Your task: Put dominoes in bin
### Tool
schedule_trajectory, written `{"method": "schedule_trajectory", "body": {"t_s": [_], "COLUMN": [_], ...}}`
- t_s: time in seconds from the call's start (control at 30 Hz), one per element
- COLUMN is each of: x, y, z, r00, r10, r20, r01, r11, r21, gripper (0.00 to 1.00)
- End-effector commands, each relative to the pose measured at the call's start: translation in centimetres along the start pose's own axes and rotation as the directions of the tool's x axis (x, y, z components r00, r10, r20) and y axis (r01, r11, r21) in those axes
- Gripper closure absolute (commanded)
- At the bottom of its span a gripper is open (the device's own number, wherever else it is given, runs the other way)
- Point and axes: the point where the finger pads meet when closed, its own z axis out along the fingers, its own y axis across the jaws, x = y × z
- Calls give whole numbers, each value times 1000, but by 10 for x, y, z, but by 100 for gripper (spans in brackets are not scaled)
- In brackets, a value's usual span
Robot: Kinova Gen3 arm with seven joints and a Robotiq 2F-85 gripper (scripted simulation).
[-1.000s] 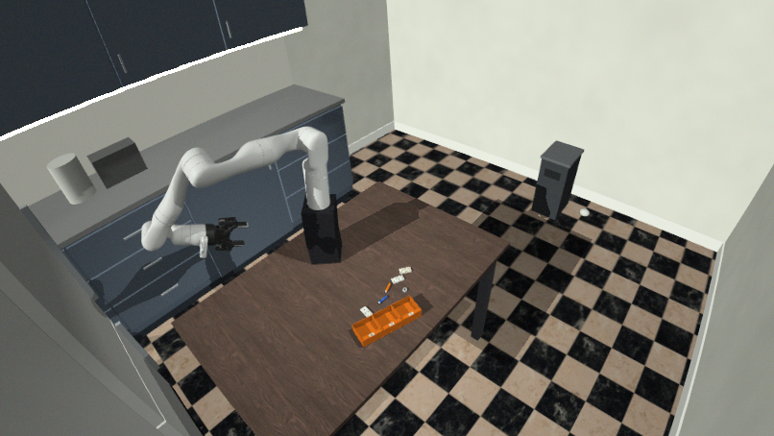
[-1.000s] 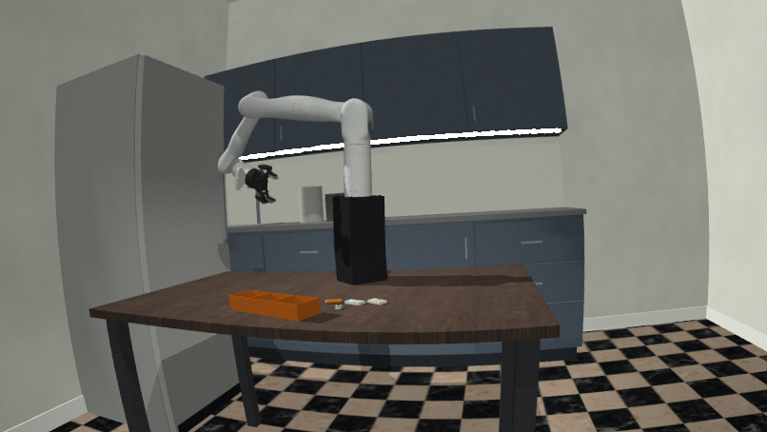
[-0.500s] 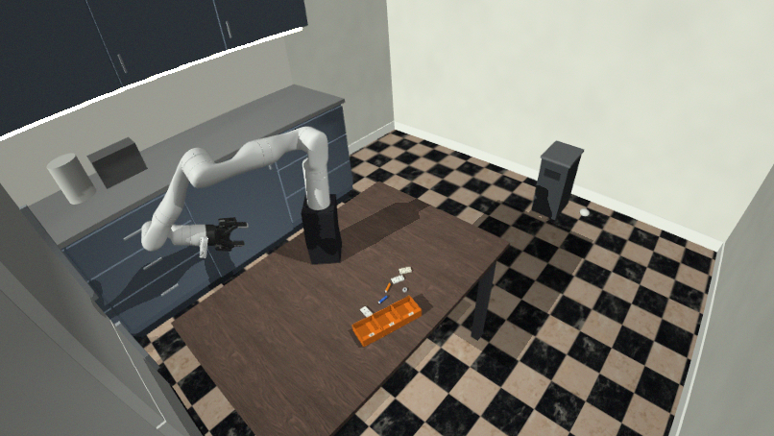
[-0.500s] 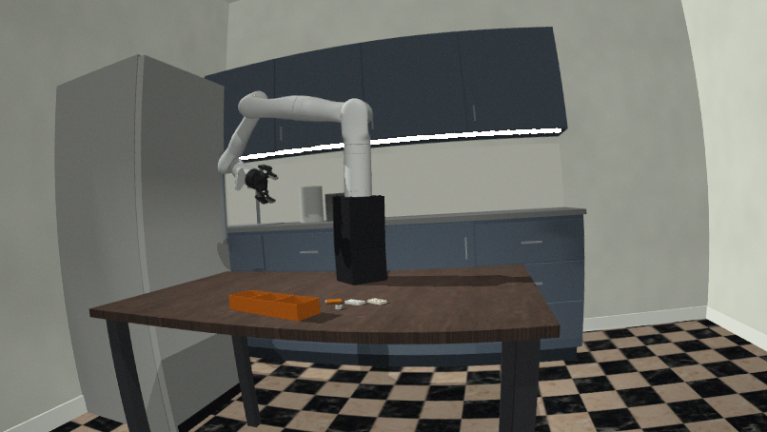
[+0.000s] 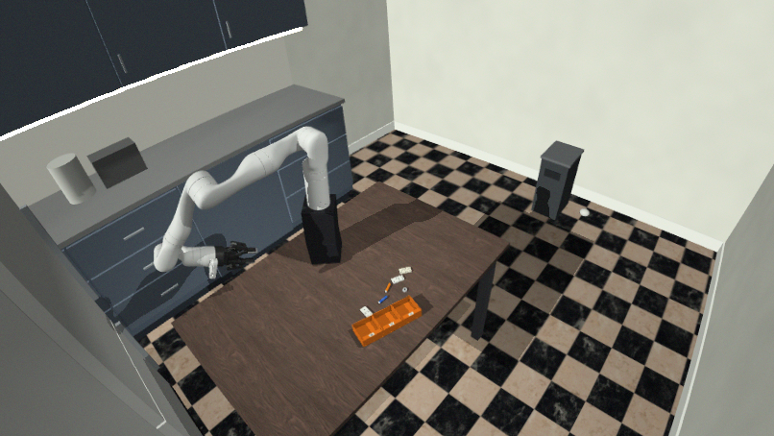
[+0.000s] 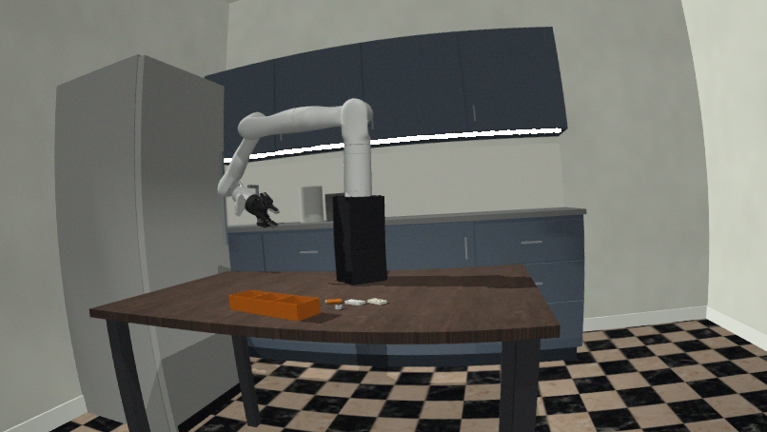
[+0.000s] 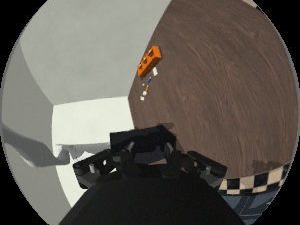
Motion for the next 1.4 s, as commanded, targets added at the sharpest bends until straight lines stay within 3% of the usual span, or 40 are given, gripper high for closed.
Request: {"method": "schedule_trajectory", "body": {"t_s": [0.0,0.03,0.17,0.27,0.33,0.43,0.57,0.67,0.73,0.83,0.9,1.0,1.13,1.23,1.3,1.37], "x": [-3,1,21,41,41,60,60,78,78,96,96,113,113,130,129,141], "y": [10,6,5,5,5,4,4,2,2,-1,-1,-5,-5,-10,-10,-15], "z": [9,16,13,24,24,35,35,47,47,59,59,73,73,87,87,99], "r00": [1000,999,994,973,973,932,932,872,871,792,789,692,685,571,560,476], "r10": [7,49,-84,-182,-182,-277,-277,-366,-367,-446,-449,-517,-521,-576,-580,-609], "r20": [5,-22,63,144,144,232,232,325,325,416,419,504,510,585,592,635], "r01": [-7,-48,88,199,199,315,315,432,433,544,548,650,657,745,753,803], "r11": [1000,999,994,974,974,938,938,888,888,825,823,750,745,662,654,595], "r21": [19,17,-63,-112,-112,-145,-145,-158,-158,-151,-150,-123,-121,-76,-71,-31], "gripper": [91,91,91,91,91,91,91,91,91,91,91,91,91,91,91,91]}}
